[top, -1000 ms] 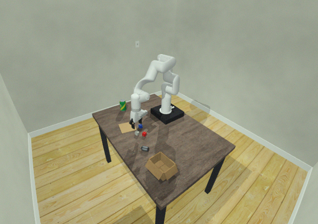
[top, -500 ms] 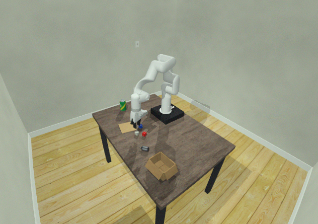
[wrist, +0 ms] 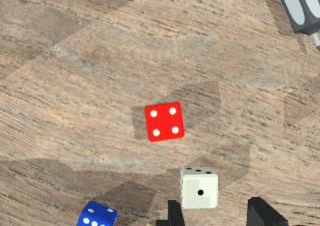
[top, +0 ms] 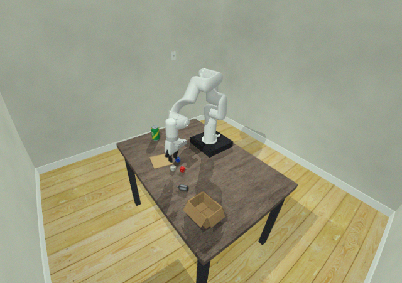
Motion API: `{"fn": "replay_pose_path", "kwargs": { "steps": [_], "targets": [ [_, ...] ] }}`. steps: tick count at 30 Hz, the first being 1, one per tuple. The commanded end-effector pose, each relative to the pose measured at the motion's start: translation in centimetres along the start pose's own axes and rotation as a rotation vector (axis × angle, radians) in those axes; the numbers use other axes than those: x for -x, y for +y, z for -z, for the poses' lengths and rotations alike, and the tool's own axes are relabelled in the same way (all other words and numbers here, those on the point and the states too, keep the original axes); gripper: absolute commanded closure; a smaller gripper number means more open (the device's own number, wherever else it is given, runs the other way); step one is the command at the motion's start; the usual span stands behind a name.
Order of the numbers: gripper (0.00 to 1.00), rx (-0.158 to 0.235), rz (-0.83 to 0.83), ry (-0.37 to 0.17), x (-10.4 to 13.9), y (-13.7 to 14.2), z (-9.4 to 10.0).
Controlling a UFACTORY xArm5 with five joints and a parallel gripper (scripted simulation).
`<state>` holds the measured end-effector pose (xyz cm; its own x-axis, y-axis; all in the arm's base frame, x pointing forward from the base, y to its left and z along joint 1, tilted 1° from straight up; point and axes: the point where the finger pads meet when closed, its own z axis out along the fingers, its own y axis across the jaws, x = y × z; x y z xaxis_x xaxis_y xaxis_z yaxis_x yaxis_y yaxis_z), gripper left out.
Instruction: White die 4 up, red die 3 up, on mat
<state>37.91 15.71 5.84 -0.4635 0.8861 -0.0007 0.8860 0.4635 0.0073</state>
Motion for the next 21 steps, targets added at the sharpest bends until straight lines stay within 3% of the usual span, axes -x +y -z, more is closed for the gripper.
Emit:
{"fn": "replay_pose_path", "kwargs": {
  "steps": [1,21],
  "targets": [
    [0.53,0.004,0.000,0.000,0.01,0.13,0.12],
    [0.53,0.004,0.000,0.000,0.02,0.13,-0.51]
  ]
}}
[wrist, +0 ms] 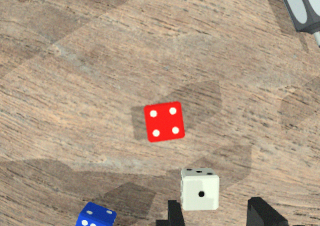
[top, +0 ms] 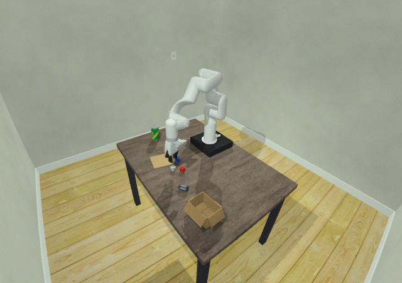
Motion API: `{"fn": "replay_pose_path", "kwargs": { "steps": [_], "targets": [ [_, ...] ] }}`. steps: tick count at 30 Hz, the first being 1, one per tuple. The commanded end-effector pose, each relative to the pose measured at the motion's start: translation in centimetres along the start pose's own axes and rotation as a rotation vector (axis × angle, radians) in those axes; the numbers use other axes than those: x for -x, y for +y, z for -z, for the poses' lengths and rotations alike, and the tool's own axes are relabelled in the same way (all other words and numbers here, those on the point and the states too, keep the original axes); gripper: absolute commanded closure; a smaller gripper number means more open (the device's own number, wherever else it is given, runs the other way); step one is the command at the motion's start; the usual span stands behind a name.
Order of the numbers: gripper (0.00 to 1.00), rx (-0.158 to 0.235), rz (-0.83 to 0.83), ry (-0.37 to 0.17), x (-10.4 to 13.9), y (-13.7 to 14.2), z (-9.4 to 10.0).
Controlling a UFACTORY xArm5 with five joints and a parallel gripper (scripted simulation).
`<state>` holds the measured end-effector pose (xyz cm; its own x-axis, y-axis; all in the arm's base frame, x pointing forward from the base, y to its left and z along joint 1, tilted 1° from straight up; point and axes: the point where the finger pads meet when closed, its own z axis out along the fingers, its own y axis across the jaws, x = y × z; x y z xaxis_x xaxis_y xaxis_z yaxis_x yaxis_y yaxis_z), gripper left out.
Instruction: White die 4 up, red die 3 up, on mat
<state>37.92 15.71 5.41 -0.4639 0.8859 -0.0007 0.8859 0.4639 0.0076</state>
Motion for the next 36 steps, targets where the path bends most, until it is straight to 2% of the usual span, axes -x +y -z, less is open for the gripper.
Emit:
{"fn": "replay_pose_path", "kwargs": {
  "steps": [1,25,36],
  "targets": [
    [0.53,0.003,0.000,0.000,0.0,0.1,-0.2],
    [0.53,0.003,0.000,0.000,0.0,0.1,-3.4],
    [0.53,0.003,0.000,0.000,0.1,0.1,-4.4]
  ]
}}
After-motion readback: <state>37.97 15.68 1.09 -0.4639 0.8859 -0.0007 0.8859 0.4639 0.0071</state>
